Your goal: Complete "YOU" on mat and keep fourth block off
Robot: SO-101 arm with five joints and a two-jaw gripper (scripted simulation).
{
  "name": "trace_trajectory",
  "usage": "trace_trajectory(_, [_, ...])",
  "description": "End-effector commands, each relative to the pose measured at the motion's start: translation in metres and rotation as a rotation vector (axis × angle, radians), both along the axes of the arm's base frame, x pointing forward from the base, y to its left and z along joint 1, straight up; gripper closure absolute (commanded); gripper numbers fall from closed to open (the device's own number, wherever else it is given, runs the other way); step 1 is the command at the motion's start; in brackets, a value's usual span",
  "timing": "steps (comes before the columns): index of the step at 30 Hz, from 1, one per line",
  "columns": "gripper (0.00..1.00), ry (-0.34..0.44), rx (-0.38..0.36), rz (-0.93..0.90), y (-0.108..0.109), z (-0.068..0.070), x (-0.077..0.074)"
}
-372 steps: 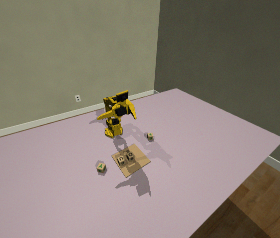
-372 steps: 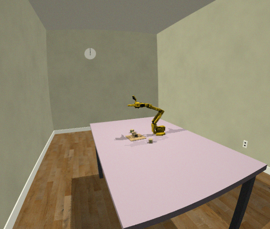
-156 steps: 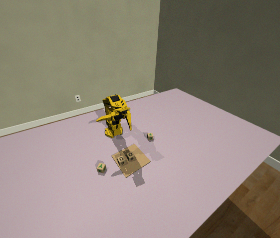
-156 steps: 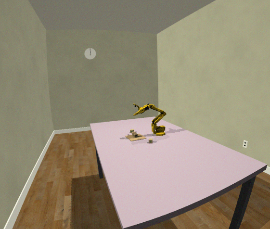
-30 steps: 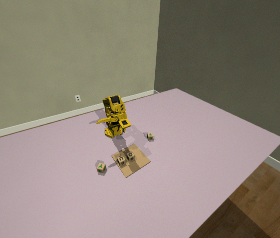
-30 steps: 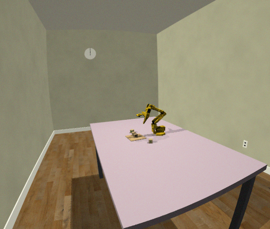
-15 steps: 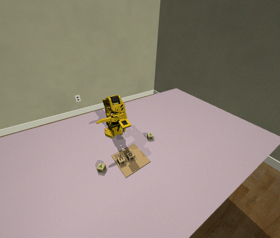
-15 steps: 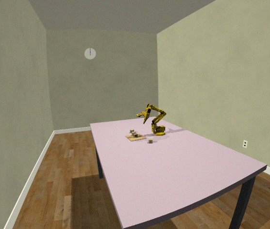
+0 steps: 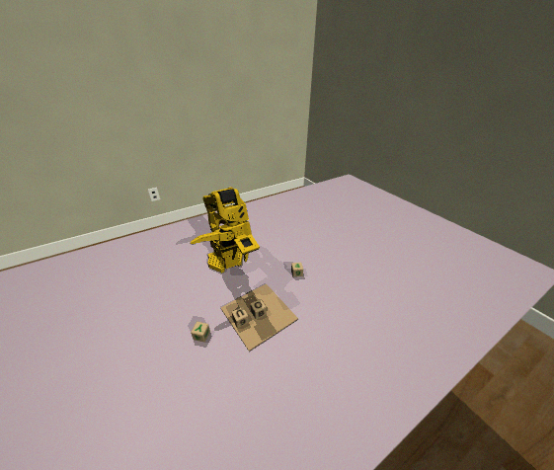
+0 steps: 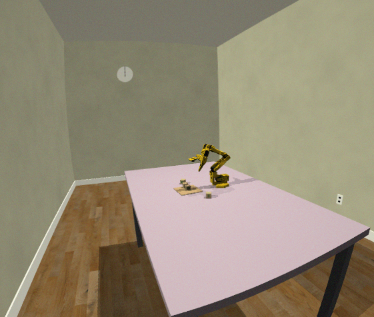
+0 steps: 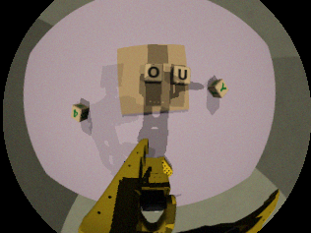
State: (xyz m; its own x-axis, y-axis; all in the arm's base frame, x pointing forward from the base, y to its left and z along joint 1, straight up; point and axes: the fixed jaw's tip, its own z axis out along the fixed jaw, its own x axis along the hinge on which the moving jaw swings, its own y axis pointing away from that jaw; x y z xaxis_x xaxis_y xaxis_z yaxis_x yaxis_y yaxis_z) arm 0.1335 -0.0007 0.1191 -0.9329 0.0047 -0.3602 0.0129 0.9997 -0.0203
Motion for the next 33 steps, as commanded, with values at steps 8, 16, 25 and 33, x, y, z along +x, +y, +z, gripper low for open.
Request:
trace_trajectory(8, [0.0,-0.068,-0.006,0.014,0.001,0.012,0.004])
trace_trajectory(16, [0.0,-0.068,-0.006,0.014,0.001,0.012,0.004])
trace_trajectory(25, [0.01,-0.061,-0.004,0.03,0.003,0.012,0.006])
trace_trajectory(33, [0.12,-0.002,0.008,0.164,0.026,0.013,0.015])
